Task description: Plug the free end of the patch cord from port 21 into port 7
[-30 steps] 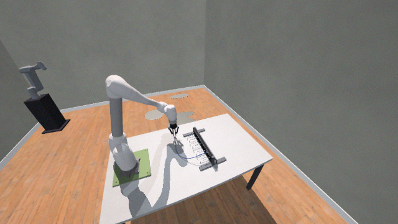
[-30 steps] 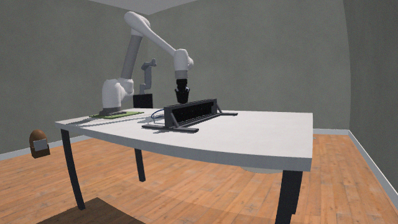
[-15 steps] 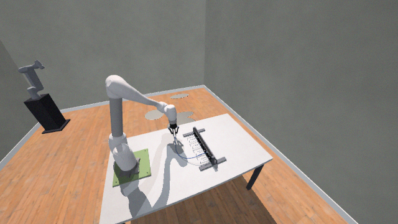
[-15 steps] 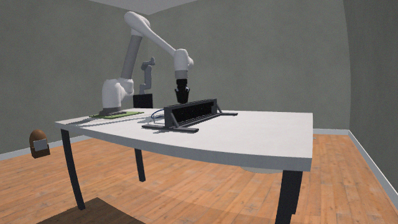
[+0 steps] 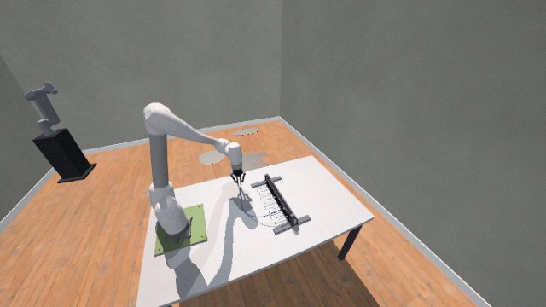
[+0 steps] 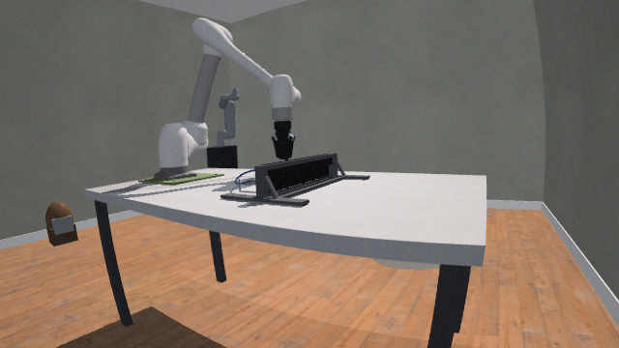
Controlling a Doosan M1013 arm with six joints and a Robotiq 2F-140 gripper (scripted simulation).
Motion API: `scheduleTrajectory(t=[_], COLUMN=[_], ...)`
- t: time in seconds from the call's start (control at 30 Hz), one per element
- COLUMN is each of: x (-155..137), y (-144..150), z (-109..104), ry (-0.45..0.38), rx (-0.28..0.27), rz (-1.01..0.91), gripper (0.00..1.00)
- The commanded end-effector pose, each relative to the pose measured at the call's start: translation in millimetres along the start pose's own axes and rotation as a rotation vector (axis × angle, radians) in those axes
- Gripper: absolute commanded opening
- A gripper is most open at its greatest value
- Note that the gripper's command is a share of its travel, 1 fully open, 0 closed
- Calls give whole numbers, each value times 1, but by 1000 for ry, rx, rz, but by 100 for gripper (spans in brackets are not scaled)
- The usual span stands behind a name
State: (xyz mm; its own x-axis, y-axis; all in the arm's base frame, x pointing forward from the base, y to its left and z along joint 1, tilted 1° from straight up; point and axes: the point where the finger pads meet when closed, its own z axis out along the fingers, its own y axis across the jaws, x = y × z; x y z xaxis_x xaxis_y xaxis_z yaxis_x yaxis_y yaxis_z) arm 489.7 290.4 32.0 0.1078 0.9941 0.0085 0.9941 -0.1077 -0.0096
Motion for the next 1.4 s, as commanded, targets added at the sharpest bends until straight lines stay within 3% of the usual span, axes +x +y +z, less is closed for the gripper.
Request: scheduleTrajectory(t=[0.0,0.77,1.37], x=[0,0,0], y=[0,0,0], z=[-3,-39,-52], ry=[0,0,0], rx=[0,0,0], rz=[0,0,0], gripper=[0,0,0])
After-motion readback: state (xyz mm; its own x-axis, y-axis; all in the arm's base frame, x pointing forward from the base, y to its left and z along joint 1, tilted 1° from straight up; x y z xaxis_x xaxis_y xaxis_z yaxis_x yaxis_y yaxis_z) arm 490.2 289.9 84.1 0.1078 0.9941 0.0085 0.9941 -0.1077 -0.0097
